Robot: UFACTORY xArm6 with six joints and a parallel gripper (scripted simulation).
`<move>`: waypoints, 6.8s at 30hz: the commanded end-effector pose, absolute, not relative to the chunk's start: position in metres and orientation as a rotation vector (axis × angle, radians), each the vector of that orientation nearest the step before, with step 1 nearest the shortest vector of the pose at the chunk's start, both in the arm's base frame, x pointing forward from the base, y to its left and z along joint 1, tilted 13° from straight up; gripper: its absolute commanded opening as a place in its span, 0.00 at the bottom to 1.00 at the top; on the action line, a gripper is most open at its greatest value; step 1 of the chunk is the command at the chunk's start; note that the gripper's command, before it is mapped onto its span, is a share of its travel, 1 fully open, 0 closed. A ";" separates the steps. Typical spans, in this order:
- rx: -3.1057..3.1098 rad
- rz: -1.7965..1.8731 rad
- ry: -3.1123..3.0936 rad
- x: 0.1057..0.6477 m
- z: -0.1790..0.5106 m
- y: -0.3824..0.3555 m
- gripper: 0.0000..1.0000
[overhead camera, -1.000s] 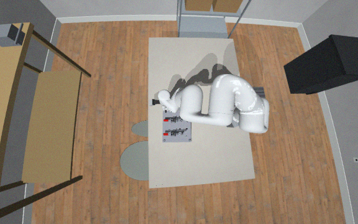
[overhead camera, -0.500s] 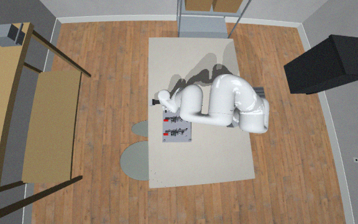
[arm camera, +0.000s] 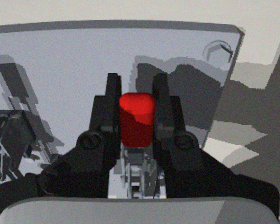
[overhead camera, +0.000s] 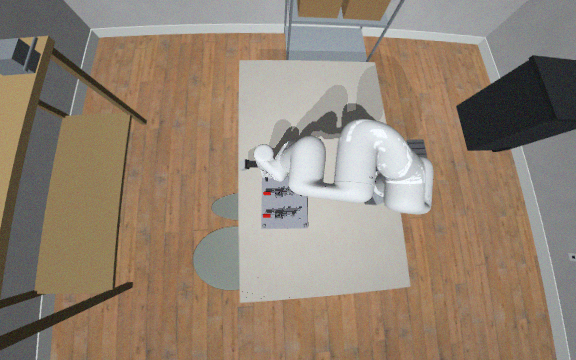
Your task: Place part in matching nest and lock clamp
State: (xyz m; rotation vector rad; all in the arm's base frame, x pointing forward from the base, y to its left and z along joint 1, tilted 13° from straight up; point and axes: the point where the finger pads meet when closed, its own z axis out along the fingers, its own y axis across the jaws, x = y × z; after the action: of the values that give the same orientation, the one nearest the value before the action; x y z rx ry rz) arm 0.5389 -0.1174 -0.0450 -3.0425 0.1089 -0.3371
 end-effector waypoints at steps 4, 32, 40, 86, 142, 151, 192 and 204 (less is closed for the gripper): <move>-3.043 -0.340 0.109 0.540 -0.045 -0.118 0.00; -3.043 -0.340 0.109 0.541 -0.046 -0.118 0.47; -3.043 -0.340 0.109 0.541 -0.046 -0.118 0.47; -3.043 -0.340 0.109 0.527 0.013 -0.122 0.47; -3.043 -0.340 0.109 0.530 0.013 -0.122 0.00; -3.043 -0.340 0.109 0.532 0.014 -0.122 0.00; -3.043 -0.340 0.109 0.535 -0.001 -0.121 0.00; -3.043 -0.340 0.109 0.538 -0.007 -0.121 0.00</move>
State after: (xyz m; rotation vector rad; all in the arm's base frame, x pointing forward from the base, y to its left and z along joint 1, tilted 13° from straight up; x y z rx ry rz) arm 0.5353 -0.1203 -0.0061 -3.0424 0.1092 -0.3342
